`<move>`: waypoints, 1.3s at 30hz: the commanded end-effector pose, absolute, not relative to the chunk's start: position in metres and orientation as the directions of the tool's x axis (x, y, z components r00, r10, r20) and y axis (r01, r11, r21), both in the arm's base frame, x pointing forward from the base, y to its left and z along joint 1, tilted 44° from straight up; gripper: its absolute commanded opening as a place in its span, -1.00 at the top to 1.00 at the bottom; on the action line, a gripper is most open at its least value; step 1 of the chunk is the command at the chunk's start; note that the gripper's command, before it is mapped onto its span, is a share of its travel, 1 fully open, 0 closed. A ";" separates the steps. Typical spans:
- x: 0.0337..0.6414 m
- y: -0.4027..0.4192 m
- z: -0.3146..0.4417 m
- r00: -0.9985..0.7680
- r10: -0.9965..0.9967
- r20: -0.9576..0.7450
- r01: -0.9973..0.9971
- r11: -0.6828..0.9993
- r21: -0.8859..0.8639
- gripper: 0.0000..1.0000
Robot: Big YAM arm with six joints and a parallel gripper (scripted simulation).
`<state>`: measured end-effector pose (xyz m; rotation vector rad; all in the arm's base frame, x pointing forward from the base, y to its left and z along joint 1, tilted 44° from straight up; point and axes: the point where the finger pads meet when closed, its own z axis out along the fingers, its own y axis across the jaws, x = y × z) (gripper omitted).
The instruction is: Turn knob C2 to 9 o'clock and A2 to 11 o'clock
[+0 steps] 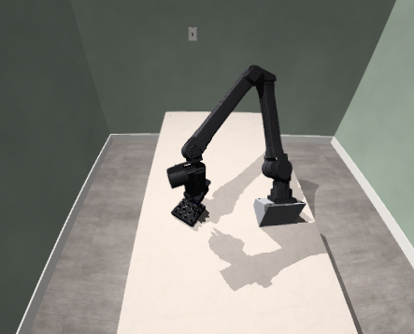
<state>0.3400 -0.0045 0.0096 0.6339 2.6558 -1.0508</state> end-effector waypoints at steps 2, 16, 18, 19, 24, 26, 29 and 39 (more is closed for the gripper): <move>0.354 0.006 0.020 -0.875 0.306 -0.376 0.479 0.661 -0.577 0.65; 0.349 -0.005 0.010 -0.866 0.329 -0.377 0.498 0.646 -0.579 0.65; 0.344 -0.008 0.006 -0.867 0.333 -0.371 0.496 0.641 -0.586 0.65; 0.343 -0.010 0.005 -0.867 0.334 -0.369 0.496 0.639 -0.588 0.65; 0.346 -0.011 0.004 -0.874 0.323 -0.364 0.484 0.646 -0.590 0.65; 0.345 -0.011 0.003 -0.875 0.322 -0.362 0.482 0.647 -0.591 0.65; 0.343 -0.015 -0.001 -0.876 0.322 -0.358 0.480 0.645 -0.595 0.65; 0.346 -0.022 -0.009 -0.874 0.323 -0.362 0.483 0.646 -0.591 0.65</move>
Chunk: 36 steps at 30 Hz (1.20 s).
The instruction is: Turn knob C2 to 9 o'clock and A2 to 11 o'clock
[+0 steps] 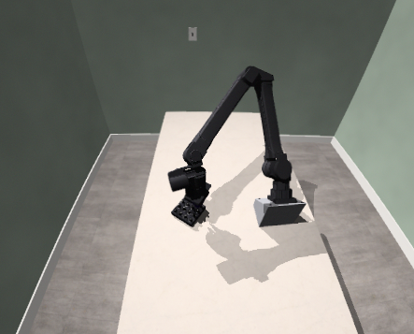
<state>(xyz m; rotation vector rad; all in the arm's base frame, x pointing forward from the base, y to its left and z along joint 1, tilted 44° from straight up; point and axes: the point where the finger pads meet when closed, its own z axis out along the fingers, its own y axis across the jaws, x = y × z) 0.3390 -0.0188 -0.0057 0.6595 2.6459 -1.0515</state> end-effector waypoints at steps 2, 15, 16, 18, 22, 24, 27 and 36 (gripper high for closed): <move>0.344 -0.024 -0.011 -0.875 0.322 -0.360 0.482 0.645 -0.593 0.65; 0.347 -0.031 -0.019 -0.874 0.323 -0.364 0.484 0.646 -0.590 0.65; 0.346 -0.032 -0.020 -0.874 0.323 -0.363 0.484 0.646 -0.591 0.65; 0.343 -0.034 -0.022 -0.877 0.322 -0.357 0.480 0.645 -0.595 0.65; 0.351 -0.030 -0.019 -0.872 0.319 -0.371 0.486 0.650 -0.584 0.65; 0.348 -0.033 -0.021 -0.873 0.323 -0.366 0.486 0.647 -0.588 0.65; 0.346 -0.034 -0.022 -0.874 0.322 -0.363 0.483 0.646 -0.590 0.65; 0.346 -0.033 -0.022 -0.873 0.321 -0.366 0.485 0.647 -0.588 0.65</move>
